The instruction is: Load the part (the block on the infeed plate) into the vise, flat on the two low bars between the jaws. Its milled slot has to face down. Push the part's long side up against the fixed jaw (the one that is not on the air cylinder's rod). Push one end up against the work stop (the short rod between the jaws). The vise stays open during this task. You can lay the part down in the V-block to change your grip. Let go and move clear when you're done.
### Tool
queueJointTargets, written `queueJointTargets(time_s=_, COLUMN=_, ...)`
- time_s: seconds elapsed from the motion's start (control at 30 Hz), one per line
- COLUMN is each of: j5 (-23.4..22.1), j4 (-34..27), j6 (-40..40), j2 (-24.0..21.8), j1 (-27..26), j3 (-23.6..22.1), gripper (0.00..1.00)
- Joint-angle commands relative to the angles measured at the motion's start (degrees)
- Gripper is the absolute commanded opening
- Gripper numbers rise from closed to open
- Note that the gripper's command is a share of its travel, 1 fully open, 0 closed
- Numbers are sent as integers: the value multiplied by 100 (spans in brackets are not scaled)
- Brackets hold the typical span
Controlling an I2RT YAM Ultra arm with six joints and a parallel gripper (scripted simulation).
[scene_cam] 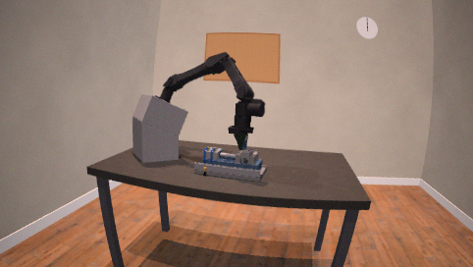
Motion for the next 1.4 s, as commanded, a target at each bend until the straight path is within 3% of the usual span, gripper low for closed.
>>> queueJointTargets(time_s=0.0, j5=-7, j4=-54, j6=25, j2=9, j1=-36, j3=20, gripper=0)
queueJointTargets(time_s=1.37, j5=-10, j4=29, j6=8, j2=-71, j1=-58, j3=-128, gripper=0)
